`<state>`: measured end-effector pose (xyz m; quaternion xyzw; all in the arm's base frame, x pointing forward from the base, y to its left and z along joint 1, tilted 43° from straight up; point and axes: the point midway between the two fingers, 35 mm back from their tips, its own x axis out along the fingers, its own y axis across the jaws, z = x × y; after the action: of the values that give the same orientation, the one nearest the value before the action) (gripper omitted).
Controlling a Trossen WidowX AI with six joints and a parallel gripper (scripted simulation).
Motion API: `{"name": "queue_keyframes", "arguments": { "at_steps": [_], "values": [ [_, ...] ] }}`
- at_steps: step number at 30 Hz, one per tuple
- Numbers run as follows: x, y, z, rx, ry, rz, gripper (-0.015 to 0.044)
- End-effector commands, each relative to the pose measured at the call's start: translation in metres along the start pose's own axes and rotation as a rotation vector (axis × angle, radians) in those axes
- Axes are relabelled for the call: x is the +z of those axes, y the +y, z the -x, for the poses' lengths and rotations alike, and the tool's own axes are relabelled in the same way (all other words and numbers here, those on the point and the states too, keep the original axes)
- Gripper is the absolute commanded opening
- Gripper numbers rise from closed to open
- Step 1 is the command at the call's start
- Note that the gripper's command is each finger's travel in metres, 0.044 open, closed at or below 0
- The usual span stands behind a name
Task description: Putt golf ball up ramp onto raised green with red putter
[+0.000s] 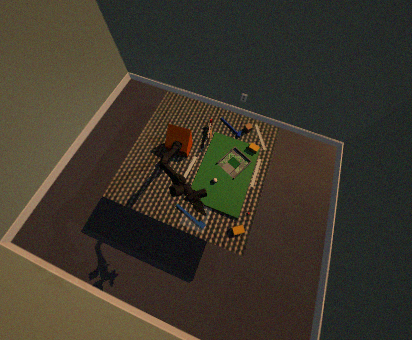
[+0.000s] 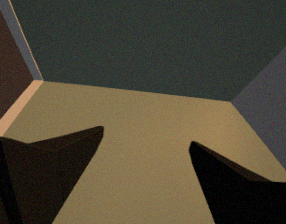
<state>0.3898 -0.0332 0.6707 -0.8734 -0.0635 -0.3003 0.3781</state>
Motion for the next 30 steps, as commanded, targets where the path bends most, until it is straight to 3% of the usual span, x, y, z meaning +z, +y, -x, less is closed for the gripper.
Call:
{"name": "queue_keyframes", "arguments": {
  "at_steps": [1,6,15,21,30],
  "values": [
    [0.002,0.000,0.000,0.001,-0.005,-0.001,0.0426],
    [0.055,0.011,0.001,0.047,-0.135,-0.038,0.0440],
    [0.184,0.075,0.013,0.274,-0.380,-0.206,0.0440],
    [0.276,0.115,0.048,0.461,-0.545,-0.283,0.0440],
    [0.374,0.159,0.119,0.702,-0.734,-0.286,0.0440]
  ]
}}
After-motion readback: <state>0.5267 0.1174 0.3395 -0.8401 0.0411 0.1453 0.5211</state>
